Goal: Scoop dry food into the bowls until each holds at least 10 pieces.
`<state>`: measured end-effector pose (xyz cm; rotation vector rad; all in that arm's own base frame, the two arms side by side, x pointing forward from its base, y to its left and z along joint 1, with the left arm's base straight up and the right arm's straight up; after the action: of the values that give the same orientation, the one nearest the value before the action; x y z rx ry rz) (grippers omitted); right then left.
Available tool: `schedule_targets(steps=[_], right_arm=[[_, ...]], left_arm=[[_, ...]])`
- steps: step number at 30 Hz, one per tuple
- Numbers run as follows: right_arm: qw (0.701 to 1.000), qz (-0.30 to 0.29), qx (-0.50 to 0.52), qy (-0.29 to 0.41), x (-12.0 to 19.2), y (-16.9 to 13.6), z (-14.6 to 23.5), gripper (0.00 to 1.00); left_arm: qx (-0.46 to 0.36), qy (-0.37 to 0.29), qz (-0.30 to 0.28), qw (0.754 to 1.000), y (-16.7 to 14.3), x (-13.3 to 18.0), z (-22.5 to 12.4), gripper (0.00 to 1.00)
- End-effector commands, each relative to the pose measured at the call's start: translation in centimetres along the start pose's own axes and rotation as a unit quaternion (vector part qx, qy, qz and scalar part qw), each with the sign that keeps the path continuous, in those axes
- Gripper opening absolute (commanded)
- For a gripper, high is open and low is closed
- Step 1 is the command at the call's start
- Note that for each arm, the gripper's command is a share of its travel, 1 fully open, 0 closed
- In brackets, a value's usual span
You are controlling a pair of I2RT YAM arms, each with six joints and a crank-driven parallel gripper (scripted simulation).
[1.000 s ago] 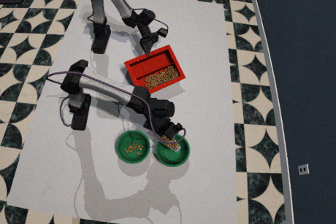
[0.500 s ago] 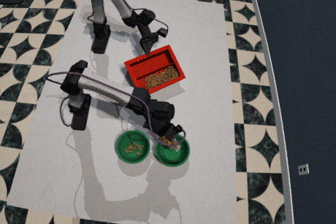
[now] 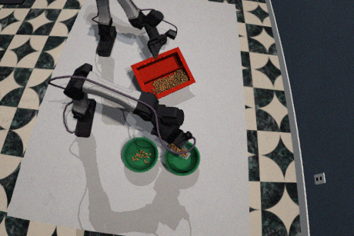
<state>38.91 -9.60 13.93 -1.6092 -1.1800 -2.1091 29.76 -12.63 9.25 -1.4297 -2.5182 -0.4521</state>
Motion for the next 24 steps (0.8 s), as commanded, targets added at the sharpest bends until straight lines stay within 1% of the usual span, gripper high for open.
schedule_targets(steps=[1, 4, 6, 7, 13, 14, 15, 17, 18, 19, 24], right_arm=[[1.0, -0.017, 0.002, 0.014, 0.9, 1.0, 0.8, 0.0], [1.0, -0.01, 0.008, 0.013, 0.5, 0.7, 1.1, 0.0], [1.0, -0.015, 0.005, 0.014, 0.7, 0.9, 1.0, 0.0], [1.0, 0.001, -0.008, 0.006, -0.1, 0.7, 0.7, 0.0], [0.999, 0.011, -0.051, 0.01, 0.6, 1.5, 1.0, 0.0], [0.998, 0.005, -0.053, 0.014, 1.2, 1.8, 1.0, 0.0], [0.998, 0.017, -0.058, 0.008, 0.4, 1.5, 1.1, 0.0], [0.998, 0.017, -0.058, 0.008, 0.4, 1.5, 1.1, 0.0], [0.998, 0.011, -0.065, 0.014, 1.2, 1.9, 1.2, 0.0], [0.997, 0.024, -0.07, 0.007, 0.3, 1.7, 1.2, 0.0], [0.994, 0.031, -0.104, 0.012, 1.0, 2.4, 1.7, 0.0]], left_arm=[[-0.064, -0.039, -0.009, 0.997, 1.3, -0.1, -2.8, 0.0], [-0.064, -0.039, -0.009, 0.997, 1.3, -0.1, -2.8, 0.0], [-0.064, -0.039, -0.009, 0.997, 1.3, -0.1, -2.8, 0.0], [-0.064, -0.039, -0.009, 0.997, 1.3, -0.1, -2.8, 0.0], [-0.064, -0.039, -0.009, 0.997, 1.3, -0.1, -2.8, 0.0], [-0.064, -0.039, -0.009, 0.997, 1.3, -0.1, -2.8, 0.0], [-0.064, -0.039, -0.009, 0.997, 1.3, -0.1, -2.8, 0.0], [-0.064, -0.039, -0.009, 0.997, 1.3, -0.1, -2.8, 0.0], [-0.064, -0.039, -0.009, 0.997, 1.3, -0.1, -2.8, 0.0], [-0.064, -0.039, -0.009, 0.997, 1.3, -0.1, -2.8, 0.0], [-0.064, -0.039, -0.009, 0.997, 1.3, -0.1, -2.8, 0.0]])
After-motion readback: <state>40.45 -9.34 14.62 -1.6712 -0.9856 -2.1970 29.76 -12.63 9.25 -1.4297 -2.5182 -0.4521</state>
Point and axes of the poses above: on each arm, the point where the finger pads meet when closed, its own x axis back along the fingers, its own z axis across the jaws, y = z × x, the point moved 5 cm from there along x, back along the fingers, and after that the axes turned 9 degrees about -x, right-handed, at the moved point
